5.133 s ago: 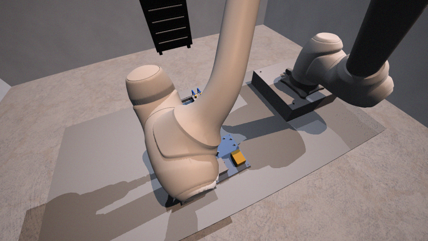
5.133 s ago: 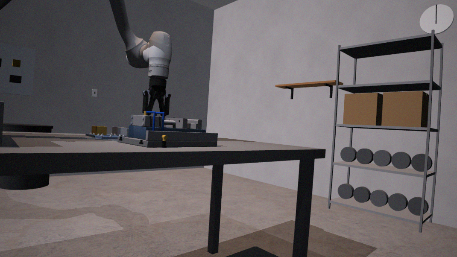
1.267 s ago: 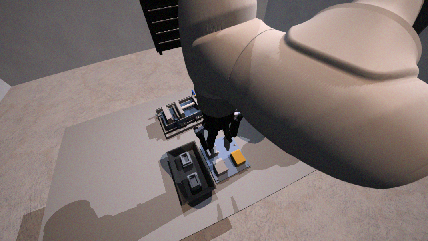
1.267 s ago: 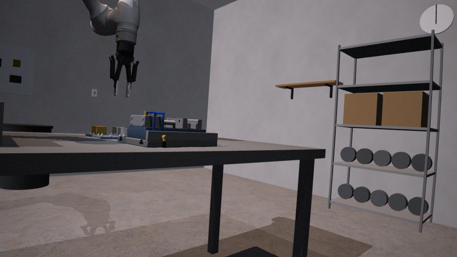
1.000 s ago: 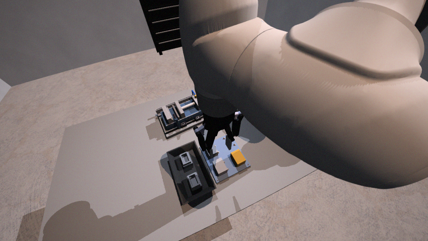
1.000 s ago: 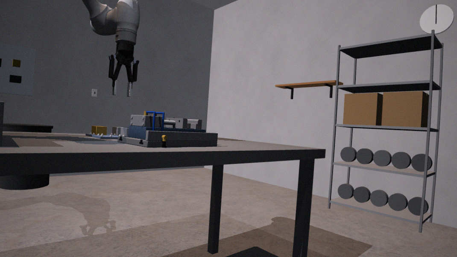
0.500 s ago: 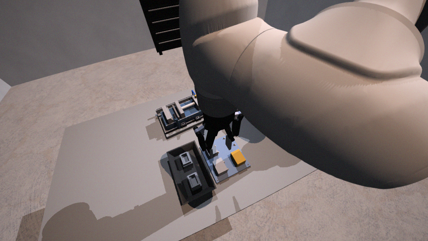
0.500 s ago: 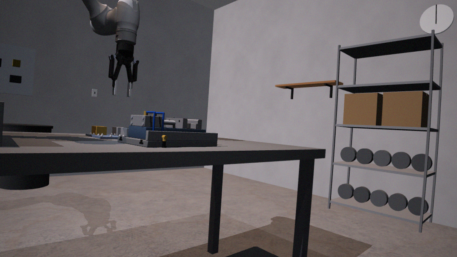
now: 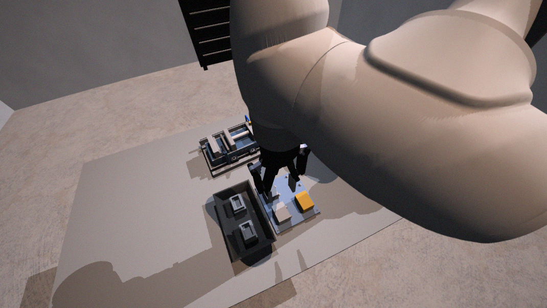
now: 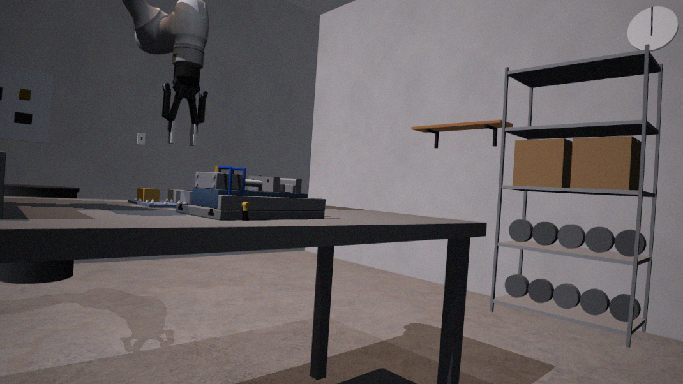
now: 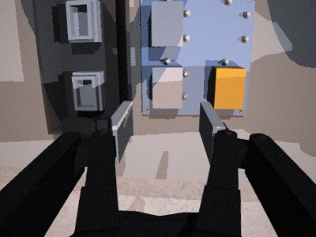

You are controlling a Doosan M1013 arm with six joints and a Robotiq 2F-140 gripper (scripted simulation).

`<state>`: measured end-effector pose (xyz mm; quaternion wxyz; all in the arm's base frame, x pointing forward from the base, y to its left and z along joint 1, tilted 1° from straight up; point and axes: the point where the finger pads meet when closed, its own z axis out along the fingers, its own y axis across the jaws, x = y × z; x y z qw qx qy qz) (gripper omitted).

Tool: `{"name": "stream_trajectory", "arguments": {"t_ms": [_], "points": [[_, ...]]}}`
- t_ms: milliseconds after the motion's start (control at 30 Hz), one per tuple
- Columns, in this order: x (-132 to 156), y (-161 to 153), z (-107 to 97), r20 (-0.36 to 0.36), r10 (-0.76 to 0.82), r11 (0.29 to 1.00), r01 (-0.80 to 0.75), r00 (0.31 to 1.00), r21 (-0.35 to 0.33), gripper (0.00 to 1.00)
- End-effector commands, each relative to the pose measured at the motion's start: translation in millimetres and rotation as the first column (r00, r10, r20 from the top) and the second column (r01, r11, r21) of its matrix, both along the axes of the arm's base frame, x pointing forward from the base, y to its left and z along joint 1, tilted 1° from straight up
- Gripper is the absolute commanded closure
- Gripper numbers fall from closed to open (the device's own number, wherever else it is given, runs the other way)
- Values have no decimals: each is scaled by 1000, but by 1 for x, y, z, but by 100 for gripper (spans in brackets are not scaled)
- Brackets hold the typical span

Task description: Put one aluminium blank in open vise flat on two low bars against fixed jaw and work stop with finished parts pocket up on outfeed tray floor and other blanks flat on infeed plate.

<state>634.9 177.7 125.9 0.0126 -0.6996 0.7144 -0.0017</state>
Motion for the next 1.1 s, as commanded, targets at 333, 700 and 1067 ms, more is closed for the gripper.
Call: {"name": "stream_trajectory", "arguments": {"t_ms": [333, 700, 1067], "points": [[1, 0, -24, 0, 0, 1000, 0, 1000, 0, 60], [1, 1, -60, 0, 0, 1000, 0, 1000, 0, 60], [2, 2, -102, 0, 0, 1000, 0, 1000, 0, 60]]}}
